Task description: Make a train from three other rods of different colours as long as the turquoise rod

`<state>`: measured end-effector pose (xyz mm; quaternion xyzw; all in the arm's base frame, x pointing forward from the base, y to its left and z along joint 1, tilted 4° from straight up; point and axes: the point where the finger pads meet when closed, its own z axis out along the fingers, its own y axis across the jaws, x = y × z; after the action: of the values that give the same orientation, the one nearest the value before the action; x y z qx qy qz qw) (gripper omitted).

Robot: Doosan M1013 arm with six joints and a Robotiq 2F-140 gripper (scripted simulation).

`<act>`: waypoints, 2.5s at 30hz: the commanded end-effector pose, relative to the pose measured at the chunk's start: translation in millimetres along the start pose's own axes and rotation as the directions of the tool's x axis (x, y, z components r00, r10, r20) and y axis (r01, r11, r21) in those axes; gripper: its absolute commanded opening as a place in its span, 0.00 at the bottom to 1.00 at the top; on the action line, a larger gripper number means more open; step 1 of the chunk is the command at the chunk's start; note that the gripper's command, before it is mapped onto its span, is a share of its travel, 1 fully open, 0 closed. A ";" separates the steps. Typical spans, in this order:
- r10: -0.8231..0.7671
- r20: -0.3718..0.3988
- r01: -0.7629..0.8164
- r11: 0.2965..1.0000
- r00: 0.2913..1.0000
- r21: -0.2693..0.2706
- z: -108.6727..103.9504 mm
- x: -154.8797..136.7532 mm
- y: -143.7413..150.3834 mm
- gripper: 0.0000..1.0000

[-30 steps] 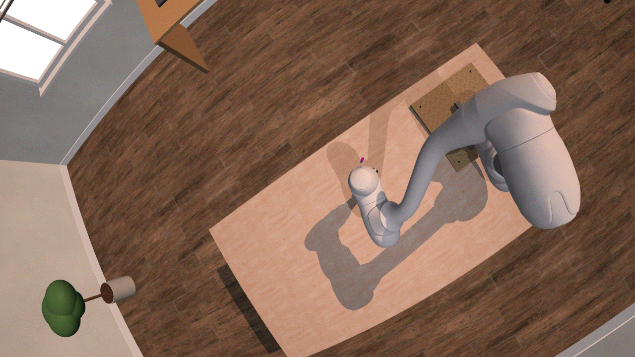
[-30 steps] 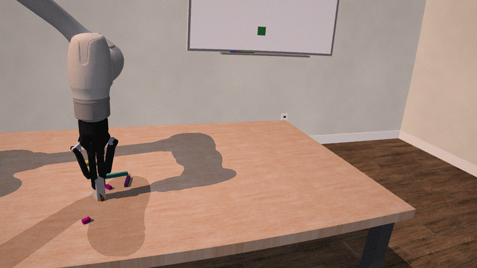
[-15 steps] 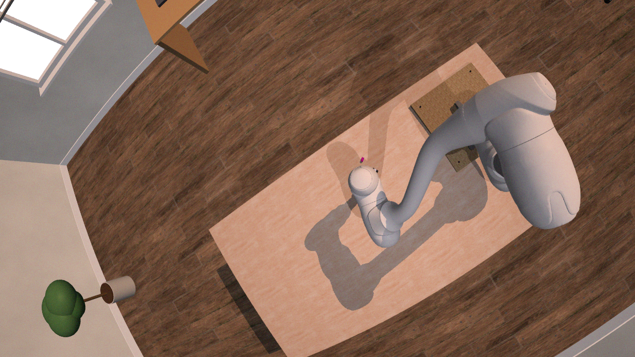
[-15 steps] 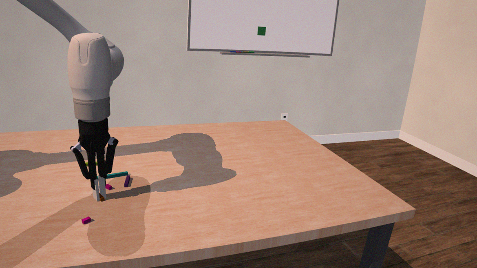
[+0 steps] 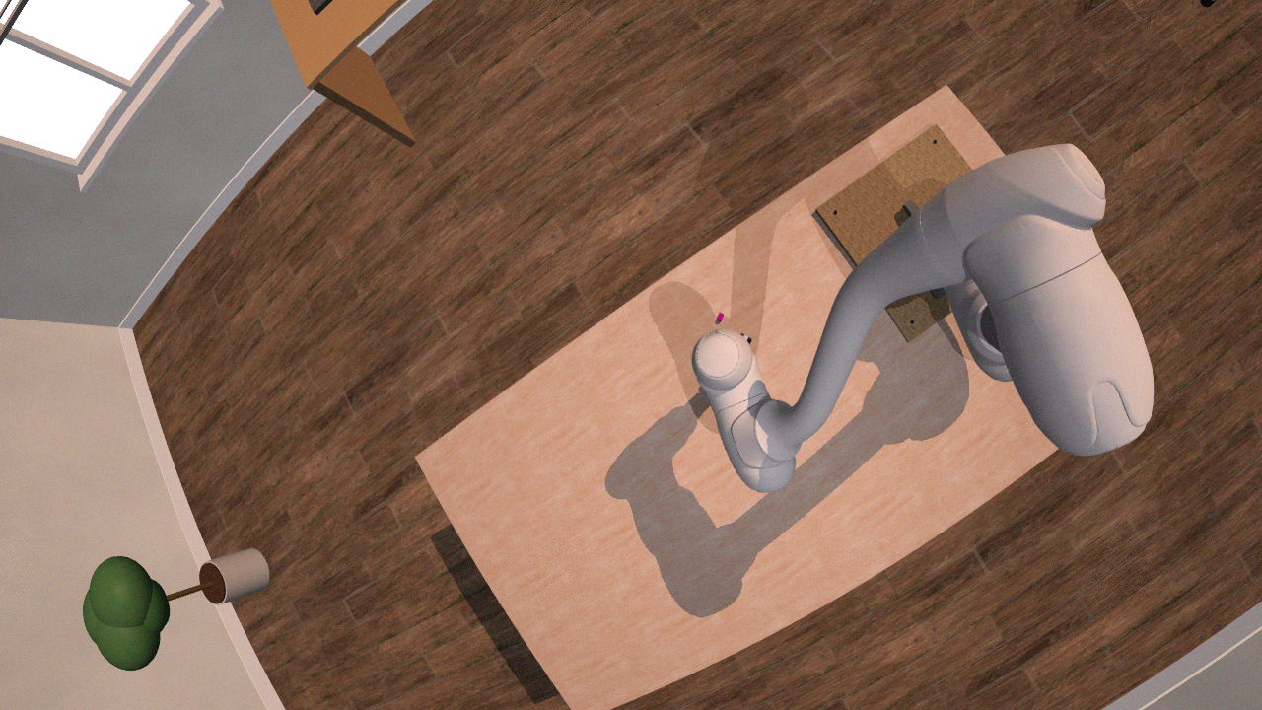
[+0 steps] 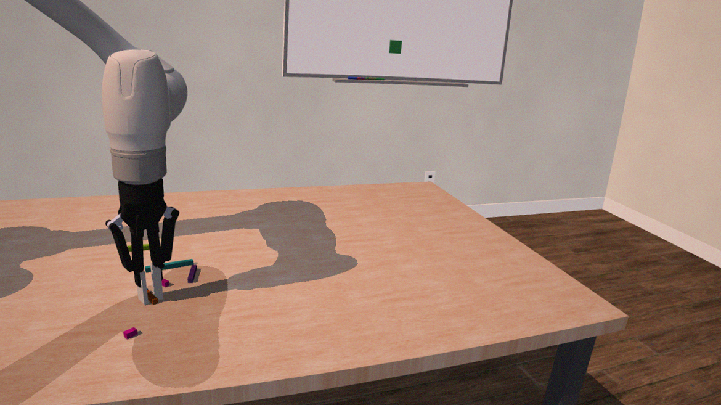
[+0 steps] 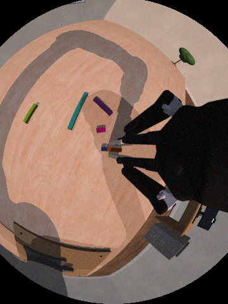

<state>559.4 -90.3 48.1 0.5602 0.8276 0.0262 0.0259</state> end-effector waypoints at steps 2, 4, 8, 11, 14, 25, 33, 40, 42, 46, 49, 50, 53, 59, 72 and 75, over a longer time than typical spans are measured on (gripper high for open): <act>0.000 0.000 0.000 1.000 1.000 0.000 -0.1 0.0 0.0 0.15; 0.000 0.000 0.000 1.000 1.000 0.000 -0.8 0.0 0.0 0.15; 0.000 0.000 0.000 1.000 1.000 0.000 -7.2 0.0 0.0 0.15; 0.000 0.000 0.000 1.000 1.000 0.000 -13.5 0.0 0.0 0.15; 0.000 0.000 0.000 1.000 1.000 0.000 -21.8 0.0 0.0 0.15; 0.000 0.000 0.000 1.000 1.000 0.000 -77.9 0.0 0.0 0.15; 0.000 0.000 0.000 1.000 1.000 0.000 -89.8 0.0 0.0 0.15; 0.000 0.000 0.000 1.000 1.000 0.000 -90.1 0.0 0.0 1.00; 0.000 0.000 0.000 1.000 1.000 0.000 -90.1 0.0 0.0 1.00; 0.000 0.000 0.000 1.000 1.000 0.000 -90.1 0.0 0.0 1.00; 0.000 0.000 0.000 1.000 1.000 0.000 -90.1 0.0 0.0 1.00; 0.000 0.000 0.000 1.000 1.000 0.000 -90.1 0.0 0.0 1.00; 0.000 0.000 0.000 1.000 1.000 0.000 -90.1 0.0 0.0 1.00; 0.013 0.000 -0.013 1.000 1.000 0.000 -89.9 1.3 0.8 1.00; 0.376 0.000 -0.376 0.927 0.927 0.001 -85.3 39.9 21.0 1.00; 0.484 0.000 -0.484 0.875 0.875 0.001 -83.8 52.6 26.9 1.00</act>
<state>557.7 -46.5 134.1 0.7053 0.7077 0.0378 0.0155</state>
